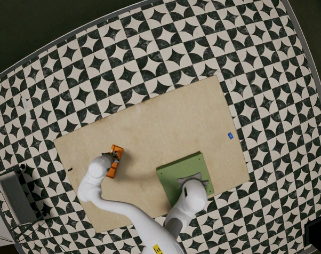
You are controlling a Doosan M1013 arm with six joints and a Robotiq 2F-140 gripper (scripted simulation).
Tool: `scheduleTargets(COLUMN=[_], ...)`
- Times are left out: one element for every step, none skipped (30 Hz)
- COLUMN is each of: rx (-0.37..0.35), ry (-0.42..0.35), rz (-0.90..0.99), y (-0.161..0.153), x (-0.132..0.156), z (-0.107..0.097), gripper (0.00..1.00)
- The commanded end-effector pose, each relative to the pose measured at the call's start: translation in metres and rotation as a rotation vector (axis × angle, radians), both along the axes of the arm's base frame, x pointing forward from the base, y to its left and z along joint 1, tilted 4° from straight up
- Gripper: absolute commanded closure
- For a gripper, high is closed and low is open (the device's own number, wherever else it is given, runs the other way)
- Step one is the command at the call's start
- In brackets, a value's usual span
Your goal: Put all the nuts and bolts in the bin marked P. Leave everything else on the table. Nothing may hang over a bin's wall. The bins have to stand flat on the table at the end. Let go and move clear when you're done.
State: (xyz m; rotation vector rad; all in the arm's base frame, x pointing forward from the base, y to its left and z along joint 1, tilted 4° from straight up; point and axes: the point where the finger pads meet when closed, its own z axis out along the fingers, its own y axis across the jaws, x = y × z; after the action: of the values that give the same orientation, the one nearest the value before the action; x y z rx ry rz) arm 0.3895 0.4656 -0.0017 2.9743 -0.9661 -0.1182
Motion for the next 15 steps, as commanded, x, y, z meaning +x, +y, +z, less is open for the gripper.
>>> scheduleTargets(rx=[0.001,0.001,0.001,0.001,0.001,0.001,0.001,0.001,0.001,0.001,0.001,0.001,0.001,0.001,0.001], ry=[-0.001,-0.001,-0.001,-0.001,-0.001,-0.001,-0.001,-0.001,-0.001,-0.001,-0.001,-0.001,-0.001,-0.001,-0.001], rz=[0.000,0.000,0.000,0.000,0.000,0.000,0.000,0.000,0.000,0.000,0.000,0.000,0.000,0.000,0.000], y=[0.001,0.001,0.001,0.001,0.001,0.001,0.001,0.001,0.001,0.001,0.001,0.001,0.001,0.001,0.001], x=[0.000,0.000,0.000,0.000,0.000,-0.001,-0.001,-0.001,-0.001,-0.001,-0.001,-0.002,-0.002,-0.002,-0.002], z=[-0.006,-0.006,-0.006,-0.008,-0.010,-0.012,-0.014,-0.016,-0.018,-0.020,-0.022,-0.024,-0.026,-0.028,-0.030], gripper=[0.85,0.85,0.85,0.85,0.85,0.85,0.85,0.85,0.85,0.85,0.85,0.85,0.85,0.85,0.85])
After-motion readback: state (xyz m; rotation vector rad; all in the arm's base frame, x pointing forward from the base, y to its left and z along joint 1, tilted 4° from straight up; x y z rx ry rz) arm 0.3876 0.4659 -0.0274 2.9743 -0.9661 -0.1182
